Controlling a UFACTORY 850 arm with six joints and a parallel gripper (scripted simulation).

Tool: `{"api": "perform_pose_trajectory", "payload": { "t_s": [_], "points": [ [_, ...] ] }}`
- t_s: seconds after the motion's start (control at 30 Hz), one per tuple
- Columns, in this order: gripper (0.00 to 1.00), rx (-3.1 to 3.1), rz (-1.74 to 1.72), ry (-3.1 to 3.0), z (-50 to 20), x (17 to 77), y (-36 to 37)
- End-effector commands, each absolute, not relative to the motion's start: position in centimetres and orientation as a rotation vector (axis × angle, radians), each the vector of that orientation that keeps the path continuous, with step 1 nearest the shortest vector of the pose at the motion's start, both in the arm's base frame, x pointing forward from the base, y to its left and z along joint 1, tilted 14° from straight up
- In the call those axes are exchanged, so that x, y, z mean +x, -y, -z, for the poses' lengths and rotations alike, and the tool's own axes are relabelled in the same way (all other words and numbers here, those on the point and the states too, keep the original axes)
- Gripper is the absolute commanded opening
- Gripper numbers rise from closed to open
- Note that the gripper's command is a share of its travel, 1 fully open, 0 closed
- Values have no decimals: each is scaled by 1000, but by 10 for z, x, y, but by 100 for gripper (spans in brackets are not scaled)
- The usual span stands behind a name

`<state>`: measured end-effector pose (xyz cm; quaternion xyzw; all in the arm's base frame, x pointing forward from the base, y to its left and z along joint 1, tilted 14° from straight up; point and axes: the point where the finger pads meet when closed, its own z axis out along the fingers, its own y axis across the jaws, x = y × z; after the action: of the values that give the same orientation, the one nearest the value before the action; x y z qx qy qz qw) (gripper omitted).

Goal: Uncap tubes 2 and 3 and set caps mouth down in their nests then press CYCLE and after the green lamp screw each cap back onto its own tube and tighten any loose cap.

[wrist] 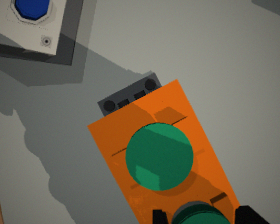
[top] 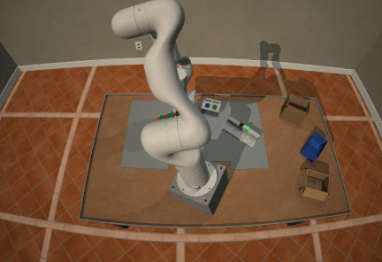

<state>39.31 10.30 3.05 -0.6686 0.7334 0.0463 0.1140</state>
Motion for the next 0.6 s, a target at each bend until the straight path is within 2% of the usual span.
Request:
{"api": "perform_pose_trajectory", "payload": {
  "t_s": [0.0, 0.57],
  "points": [
    [46, -1961, -141, -2151, -34, 393, -102],
    [46, -1961, -140, -2151, -76, 389, -93]
  ]
}}
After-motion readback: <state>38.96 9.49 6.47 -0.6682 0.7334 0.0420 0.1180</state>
